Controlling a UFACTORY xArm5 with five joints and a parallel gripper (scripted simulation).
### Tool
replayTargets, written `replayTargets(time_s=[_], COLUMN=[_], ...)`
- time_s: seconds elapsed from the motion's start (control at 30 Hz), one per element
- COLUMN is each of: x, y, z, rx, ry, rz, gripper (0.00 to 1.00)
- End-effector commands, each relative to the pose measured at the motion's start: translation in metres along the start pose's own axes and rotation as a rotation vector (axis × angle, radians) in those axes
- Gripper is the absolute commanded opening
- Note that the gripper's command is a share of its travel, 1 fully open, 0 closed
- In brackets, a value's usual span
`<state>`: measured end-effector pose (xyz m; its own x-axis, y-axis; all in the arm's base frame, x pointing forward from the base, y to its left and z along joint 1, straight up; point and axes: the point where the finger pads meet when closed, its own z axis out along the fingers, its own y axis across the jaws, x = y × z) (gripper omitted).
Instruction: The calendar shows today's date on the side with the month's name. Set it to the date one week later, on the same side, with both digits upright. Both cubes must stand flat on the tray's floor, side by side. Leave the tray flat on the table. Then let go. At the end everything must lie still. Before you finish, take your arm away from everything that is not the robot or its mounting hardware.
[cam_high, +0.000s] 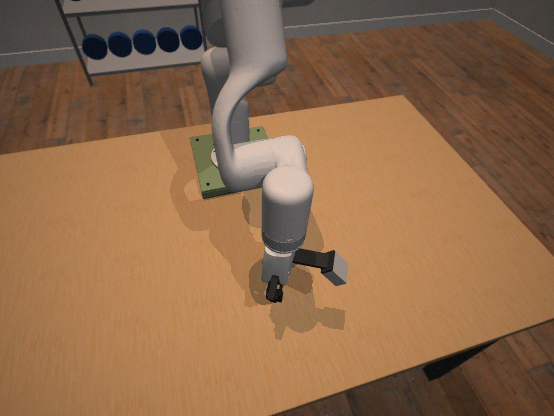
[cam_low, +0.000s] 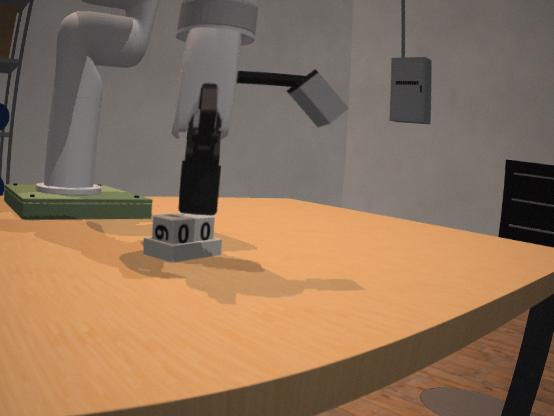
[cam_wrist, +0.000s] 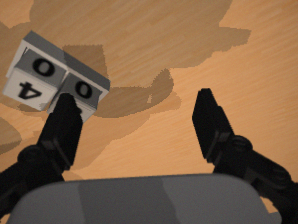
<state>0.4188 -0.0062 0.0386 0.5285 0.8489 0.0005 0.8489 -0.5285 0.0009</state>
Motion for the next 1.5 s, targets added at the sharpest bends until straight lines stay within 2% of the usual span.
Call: replayTargets(time_s=[0.0, 0.43, 0.9, 1.47], x=[0.001, 0.001, 0.000, 0.000], y=[0.001, 0.001, 0.001, 0.001], z=[-0.001, -0.005, -0.057, -0.061], rx=[-0.003, -0.003, -0.003, -0.003], ry=[0.002, 0.002, 0.002, 0.002], rz=[0.000, 0.000, 0.000, 0.000], gripper=[1.00, 1.00, 1.00, 1.00])
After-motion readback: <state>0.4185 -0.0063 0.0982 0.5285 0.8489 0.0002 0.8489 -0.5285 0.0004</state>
